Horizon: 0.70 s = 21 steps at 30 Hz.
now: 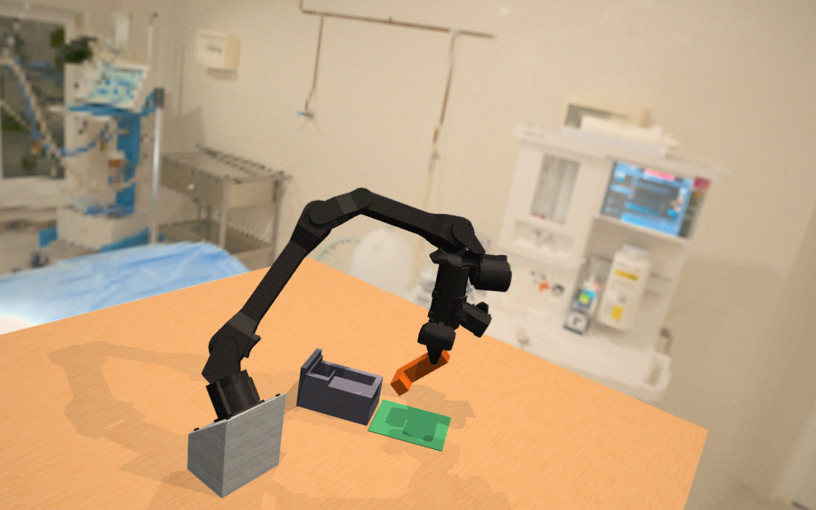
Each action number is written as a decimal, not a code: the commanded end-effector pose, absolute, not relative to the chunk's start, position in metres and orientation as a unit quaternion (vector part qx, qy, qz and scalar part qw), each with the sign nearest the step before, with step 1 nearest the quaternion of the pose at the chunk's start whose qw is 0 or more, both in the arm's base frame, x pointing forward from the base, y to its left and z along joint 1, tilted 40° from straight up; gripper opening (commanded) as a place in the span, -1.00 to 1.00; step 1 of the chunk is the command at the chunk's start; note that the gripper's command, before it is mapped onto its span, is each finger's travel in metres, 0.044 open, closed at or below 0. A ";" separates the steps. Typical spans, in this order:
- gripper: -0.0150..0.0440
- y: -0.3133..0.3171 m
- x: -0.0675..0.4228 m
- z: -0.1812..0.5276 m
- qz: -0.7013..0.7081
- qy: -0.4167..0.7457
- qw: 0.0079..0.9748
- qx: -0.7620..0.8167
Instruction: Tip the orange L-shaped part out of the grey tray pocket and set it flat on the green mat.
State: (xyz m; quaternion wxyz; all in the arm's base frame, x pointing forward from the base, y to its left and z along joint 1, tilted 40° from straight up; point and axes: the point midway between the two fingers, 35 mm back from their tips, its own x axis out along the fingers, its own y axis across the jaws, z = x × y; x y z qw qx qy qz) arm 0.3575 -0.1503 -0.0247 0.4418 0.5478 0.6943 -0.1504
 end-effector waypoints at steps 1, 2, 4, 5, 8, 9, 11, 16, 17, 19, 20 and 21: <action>-0.49 -0.148 0.358 -0.031 -0.149 0.696 0.443 0.546; -0.49 -0.147 0.358 -0.033 -0.149 0.696 0.443 0.546; -0.49 -0.145 0.358 -0.035 -0.149 0.696 0.443 0.546; -0.49 -0.144 0.358 -0.036 -0.149 0.696 0.443 0.546; -0.49 -0.141 0.358 -0.040 -0.149 0.696 0.443 0.546; -0.49 -0.140 0.358 -0.041 -0.149 0.696 0.443 0.546; -0.49 -0.138 0.358 -0.043 -0.149 0.696 0.443 0.546; -0.49 -0.133 0.358 -0.050 -0.149 0.696 0.443 0.546; -0.49 -0.132 0.358 -0.051 -0.149 0.696 0.443 0.546; -0.49 -0.130 0.358 -0.053 -0.149 0.696 0.443 0.546; -0.49 -0.129 0.358 -0.054 -0.149 0.696 0.443 0.546; -0.49 -0.128 0.358 -0.056 -0.149 0.696 0.443 0.546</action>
